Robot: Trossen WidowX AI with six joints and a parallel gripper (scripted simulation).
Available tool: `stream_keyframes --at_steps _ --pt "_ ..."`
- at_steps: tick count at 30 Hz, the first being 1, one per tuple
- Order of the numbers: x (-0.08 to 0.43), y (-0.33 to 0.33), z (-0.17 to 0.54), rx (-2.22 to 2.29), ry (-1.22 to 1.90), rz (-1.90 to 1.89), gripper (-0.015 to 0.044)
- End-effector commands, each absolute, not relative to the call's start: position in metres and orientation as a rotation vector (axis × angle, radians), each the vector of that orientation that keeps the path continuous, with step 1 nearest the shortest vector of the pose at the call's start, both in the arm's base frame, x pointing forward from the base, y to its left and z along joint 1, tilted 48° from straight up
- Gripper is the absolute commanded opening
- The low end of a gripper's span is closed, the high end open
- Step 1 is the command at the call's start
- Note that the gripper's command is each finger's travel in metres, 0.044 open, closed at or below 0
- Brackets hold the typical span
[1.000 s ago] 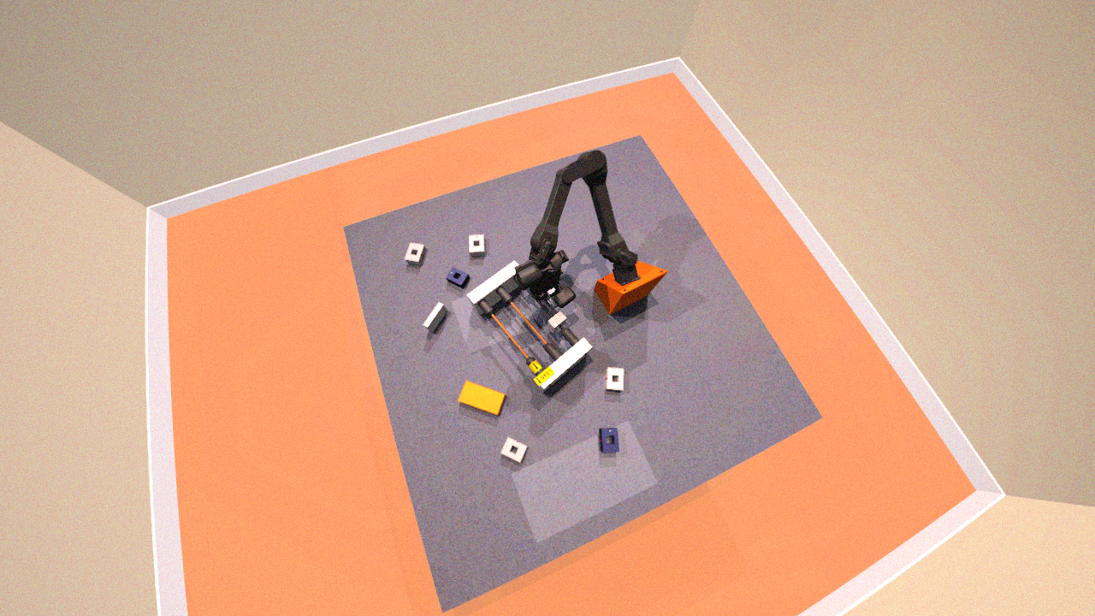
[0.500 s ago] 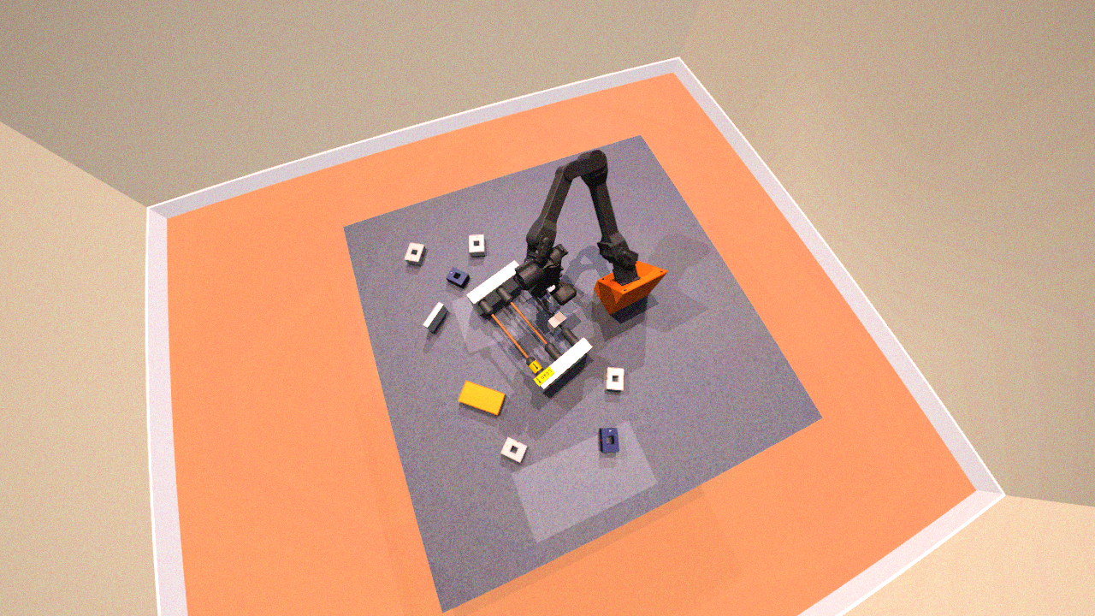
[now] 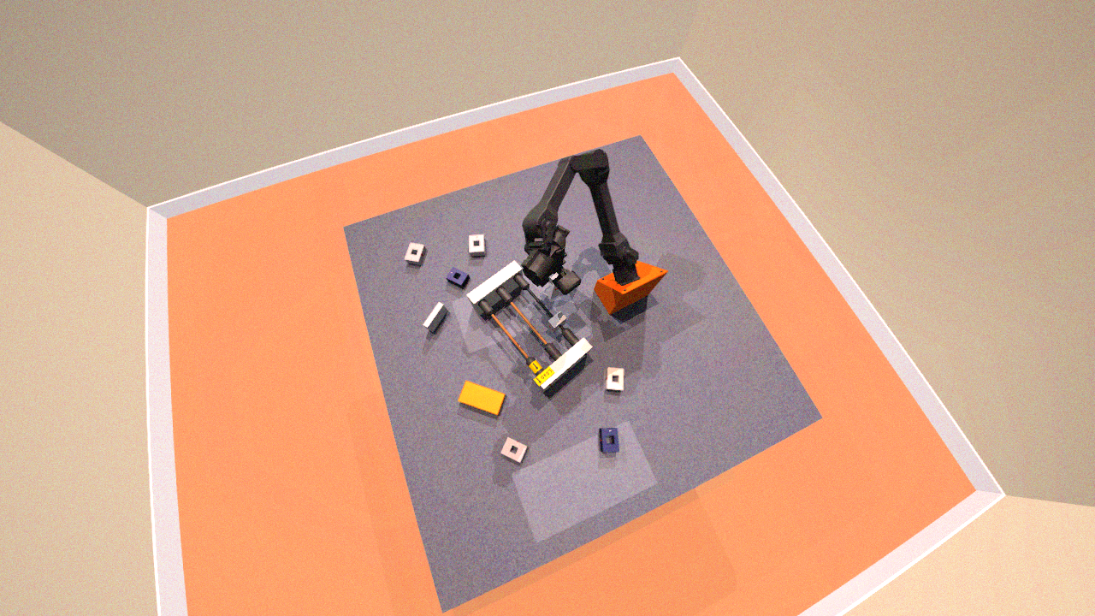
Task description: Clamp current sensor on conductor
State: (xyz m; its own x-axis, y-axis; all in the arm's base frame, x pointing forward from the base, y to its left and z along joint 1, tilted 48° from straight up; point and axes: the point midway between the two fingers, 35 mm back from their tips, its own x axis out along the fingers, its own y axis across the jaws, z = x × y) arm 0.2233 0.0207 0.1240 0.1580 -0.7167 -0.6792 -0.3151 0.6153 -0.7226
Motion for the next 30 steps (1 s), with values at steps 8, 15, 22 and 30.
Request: stream_keyframes --at_steps 8,15,22,30 --pt "0.242 0.035 0.133 -1.058 1.480 -0.247 0.0000" --pt "0.268 0.047 0.134 -1.228 1.530 -0.088 0.0000" --pt "0.295 0.057 0.133 -1.396 1.568 0.079 0.0000" --pt "0.325 0.068 0.128 -1.585 1.597 0.279 0.0000"
